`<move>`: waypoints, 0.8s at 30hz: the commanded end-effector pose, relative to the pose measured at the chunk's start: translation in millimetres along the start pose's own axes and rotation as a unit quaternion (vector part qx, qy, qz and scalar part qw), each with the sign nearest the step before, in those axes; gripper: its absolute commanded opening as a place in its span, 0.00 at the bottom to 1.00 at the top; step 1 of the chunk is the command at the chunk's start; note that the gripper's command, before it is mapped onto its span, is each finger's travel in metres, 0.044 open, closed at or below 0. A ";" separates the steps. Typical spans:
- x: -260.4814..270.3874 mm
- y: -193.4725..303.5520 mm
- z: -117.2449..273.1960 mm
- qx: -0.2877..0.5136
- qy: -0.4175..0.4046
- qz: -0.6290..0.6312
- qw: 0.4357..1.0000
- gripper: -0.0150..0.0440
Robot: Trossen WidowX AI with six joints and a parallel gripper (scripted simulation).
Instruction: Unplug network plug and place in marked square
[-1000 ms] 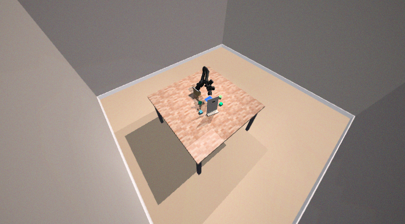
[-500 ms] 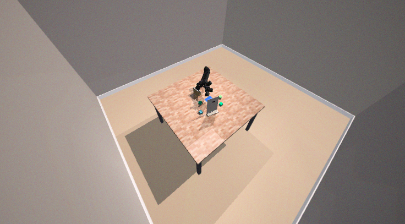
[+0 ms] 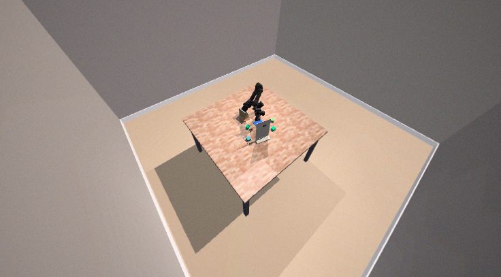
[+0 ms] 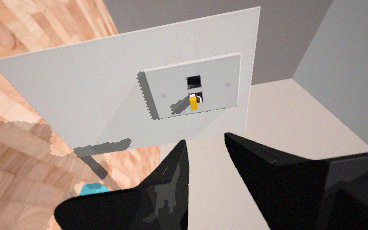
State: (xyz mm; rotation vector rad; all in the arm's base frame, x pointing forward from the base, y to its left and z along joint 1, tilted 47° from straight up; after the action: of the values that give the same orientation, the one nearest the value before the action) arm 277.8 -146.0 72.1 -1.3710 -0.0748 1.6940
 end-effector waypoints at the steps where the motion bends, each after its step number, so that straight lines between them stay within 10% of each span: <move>1: -0.6 -2.3 -8.9 0.000 0.003 -0.002 1.000 0.52; 24: -1.9 -10.3 -37.4 -0.001 0.004 -0.002 1.000 0.52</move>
State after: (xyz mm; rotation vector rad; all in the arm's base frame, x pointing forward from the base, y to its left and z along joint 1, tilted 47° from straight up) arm 309.5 -156.9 64.2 -1.3724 -0.0755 1.6940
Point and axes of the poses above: the point midway between the two fingers, 35 mm back from their tips, its own z axis back along the fingers, its own x axis across the jaws, y = z × x, the point moved 1 cm from there along z, back along the fingers, and after that the axes turned 5 degrees about z, right-handed, at the moved point
